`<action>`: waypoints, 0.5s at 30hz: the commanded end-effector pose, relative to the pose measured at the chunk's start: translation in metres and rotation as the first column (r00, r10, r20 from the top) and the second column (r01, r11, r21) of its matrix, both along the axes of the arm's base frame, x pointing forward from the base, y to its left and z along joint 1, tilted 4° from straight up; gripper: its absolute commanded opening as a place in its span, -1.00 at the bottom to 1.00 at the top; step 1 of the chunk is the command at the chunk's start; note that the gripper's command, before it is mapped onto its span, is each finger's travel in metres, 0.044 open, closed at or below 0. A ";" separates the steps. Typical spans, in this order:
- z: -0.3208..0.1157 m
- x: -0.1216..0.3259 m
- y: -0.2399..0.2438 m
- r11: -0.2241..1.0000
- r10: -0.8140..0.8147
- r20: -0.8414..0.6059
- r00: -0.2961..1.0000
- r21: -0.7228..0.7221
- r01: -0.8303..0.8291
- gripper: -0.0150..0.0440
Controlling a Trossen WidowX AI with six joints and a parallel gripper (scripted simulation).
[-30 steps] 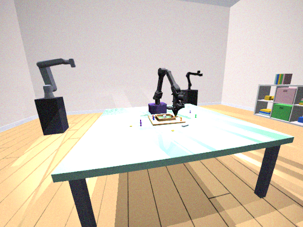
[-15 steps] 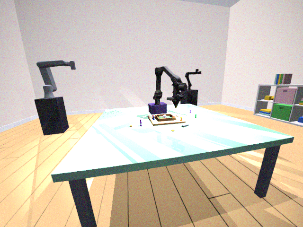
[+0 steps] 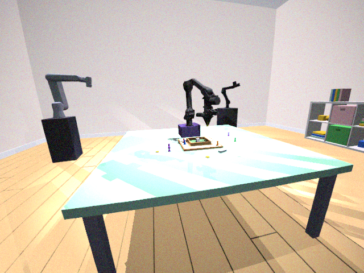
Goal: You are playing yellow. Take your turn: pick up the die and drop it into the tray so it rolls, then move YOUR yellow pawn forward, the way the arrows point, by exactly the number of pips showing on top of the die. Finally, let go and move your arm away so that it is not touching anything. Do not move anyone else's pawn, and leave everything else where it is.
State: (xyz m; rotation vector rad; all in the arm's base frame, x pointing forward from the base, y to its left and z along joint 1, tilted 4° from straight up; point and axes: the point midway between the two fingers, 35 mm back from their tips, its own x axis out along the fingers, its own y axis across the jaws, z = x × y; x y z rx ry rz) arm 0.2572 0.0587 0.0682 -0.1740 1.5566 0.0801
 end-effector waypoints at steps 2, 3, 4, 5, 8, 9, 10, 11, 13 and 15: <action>-0.011 -0.014 -0.022 1.000 0.003 -0.012 1.000 -0.002 -0.003 -0.49; -0.013 -0.017 -0.027 1.000 0.003 -0.012 1.000 -0.002 -0.003 -0.49; -0.015 -0.019 -0.031 1.000 0.003 -0.012 1.000 -0.002 -0.003 -0.49; -0.017 -0.022 -0.035 1.000 0.003 -0.013 1.000 -0.003 -0.003 -0.49; -0.022 -0.031 -0.047 1.000 0.003 -0.013 1.000 -0.004 -0.003 -0.49; -0.024 -0.034 -0.050 1.000 0.003 -0.013 1.000 -0.004 -0.003 -0.49; -0.026 -0.037 -0.054 1.000 0.003 -0.014 1.000 -0.004 -0.003 -0.49; -0.028 -0.040 -0.057 1.000 0.003 -0.014 1.000 -0.005 -0.003 -0.49; -0.032 -0.047 -0.064 1.000 0.003 -0.015 1.000 -0.005 -0.003 -0.49; -0.036 -0.054 -0.071 1.000 0.003 -0.015 1.000 -0.006 -0.003 -0.49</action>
